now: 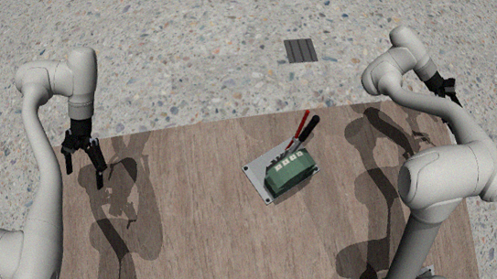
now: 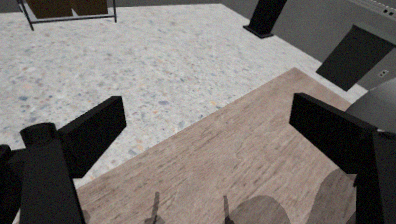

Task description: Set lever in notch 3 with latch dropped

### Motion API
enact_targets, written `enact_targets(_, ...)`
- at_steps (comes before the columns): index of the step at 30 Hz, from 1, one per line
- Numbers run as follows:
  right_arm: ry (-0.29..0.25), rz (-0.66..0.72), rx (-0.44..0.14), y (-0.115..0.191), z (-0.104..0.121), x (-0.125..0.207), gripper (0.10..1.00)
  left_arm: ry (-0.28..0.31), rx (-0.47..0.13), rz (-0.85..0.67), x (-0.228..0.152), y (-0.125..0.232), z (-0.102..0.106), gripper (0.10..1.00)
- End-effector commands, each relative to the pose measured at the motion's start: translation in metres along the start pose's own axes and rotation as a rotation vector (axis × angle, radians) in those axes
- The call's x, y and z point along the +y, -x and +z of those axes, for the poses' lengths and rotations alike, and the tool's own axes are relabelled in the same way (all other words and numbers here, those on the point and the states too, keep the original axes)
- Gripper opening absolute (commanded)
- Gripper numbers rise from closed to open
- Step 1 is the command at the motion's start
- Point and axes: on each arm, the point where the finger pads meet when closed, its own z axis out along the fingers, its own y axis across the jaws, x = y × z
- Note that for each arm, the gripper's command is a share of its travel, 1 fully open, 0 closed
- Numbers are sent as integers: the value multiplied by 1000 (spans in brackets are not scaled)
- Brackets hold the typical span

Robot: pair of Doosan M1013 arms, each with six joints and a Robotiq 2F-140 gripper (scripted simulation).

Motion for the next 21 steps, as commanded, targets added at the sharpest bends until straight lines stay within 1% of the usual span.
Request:
enact_targets(1, -1, 1, -1, -1, -1, 0, 1000, 1, -1, -1, 0, -1, -1, 1000)
enact_targets(18, -2, 0, -3, -1, -1, 0, 1000, 1, -1, -1, 0, -1, -1, 1000)
enact_targets(19, -9, -7, -12, 2, -5, 2, 1000, 1, -1, -1, 0, -1, -1, 1000)
enact_targets(20, -25, -26, -35, 9, -15, 5, 1000, 1, -1, 0, 0, -1, -1, 1000)
enact_targets(21, -54, -57, -73, 20, -31, 11, 1000, 0, -2, 0, 0, -1, 0, 1000)
